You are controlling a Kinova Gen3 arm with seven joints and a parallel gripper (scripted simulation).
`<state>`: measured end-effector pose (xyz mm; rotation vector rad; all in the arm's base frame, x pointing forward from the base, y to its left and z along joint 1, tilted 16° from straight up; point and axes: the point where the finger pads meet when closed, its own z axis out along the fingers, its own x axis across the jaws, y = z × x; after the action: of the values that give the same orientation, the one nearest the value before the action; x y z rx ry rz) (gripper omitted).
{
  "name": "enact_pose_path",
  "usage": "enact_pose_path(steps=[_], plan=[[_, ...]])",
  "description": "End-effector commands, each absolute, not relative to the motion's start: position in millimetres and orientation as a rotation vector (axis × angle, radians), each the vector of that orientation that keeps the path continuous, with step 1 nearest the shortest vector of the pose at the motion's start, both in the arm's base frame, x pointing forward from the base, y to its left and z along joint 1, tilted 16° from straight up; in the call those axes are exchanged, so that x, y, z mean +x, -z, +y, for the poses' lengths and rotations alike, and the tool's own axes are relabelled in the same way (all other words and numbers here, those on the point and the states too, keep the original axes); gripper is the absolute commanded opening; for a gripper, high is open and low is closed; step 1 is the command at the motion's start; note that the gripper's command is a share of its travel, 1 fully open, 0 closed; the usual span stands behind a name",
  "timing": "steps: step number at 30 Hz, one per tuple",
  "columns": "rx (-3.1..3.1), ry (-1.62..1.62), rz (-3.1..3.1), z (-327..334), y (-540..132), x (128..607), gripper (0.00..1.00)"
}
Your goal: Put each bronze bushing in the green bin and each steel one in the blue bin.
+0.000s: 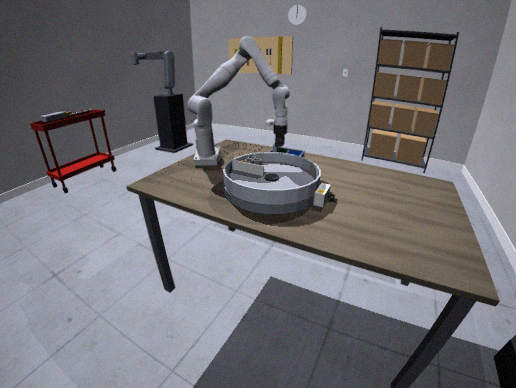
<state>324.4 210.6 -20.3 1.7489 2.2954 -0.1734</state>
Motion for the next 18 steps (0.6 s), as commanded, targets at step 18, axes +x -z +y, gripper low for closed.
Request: enact_pose_path(steps=[18], plan=[[1.748,0.169,2.297,213.1,14.3,324.0,0.47]])
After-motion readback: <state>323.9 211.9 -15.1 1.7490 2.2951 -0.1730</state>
